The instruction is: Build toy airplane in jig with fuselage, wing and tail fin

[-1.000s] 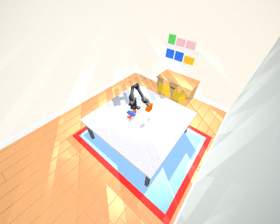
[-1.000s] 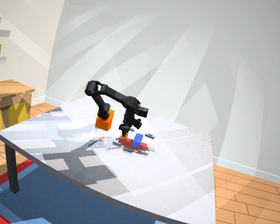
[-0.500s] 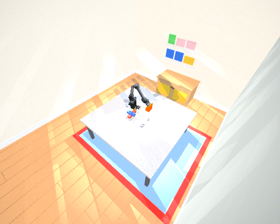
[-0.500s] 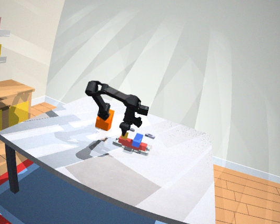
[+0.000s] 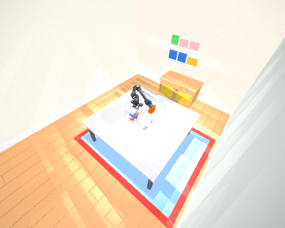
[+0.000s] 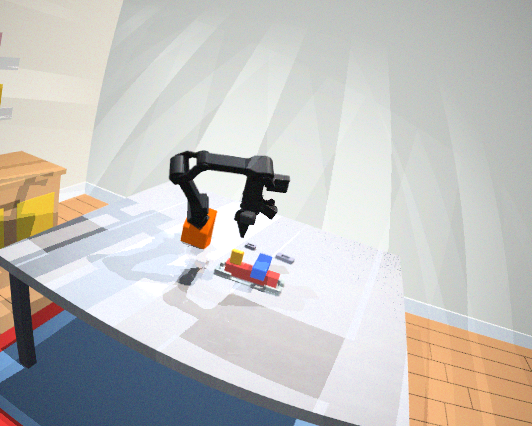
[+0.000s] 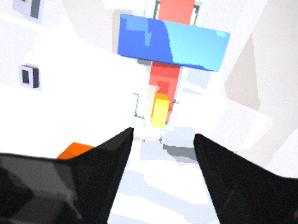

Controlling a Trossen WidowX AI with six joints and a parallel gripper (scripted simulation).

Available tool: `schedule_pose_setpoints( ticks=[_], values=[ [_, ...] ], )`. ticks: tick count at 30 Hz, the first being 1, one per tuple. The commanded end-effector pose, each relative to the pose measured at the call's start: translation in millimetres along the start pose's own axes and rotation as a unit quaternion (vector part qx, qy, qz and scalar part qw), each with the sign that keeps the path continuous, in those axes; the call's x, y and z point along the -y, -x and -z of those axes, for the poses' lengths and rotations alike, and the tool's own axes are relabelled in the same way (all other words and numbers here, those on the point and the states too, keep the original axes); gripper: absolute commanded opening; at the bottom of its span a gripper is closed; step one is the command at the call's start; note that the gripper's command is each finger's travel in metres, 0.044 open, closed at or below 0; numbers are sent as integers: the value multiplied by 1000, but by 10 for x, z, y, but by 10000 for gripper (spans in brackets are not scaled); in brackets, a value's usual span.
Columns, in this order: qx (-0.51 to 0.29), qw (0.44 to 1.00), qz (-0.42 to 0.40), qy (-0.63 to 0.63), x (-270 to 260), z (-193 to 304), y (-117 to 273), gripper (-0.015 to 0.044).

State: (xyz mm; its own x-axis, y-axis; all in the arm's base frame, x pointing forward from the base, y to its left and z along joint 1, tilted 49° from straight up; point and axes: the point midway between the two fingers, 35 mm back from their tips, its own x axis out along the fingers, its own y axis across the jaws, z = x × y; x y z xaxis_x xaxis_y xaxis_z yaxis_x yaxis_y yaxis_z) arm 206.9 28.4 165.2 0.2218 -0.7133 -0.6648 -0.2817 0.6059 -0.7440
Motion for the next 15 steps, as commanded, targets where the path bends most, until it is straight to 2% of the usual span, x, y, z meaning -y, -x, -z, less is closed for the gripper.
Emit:
schedule_pose_setpoints(
  ticks=[1,15],
  values=[
    [-2,1000,-1,-1,-6,3,21,260],
    [-3,1000,-1,-2,7,-10,20,260]
  ],
)
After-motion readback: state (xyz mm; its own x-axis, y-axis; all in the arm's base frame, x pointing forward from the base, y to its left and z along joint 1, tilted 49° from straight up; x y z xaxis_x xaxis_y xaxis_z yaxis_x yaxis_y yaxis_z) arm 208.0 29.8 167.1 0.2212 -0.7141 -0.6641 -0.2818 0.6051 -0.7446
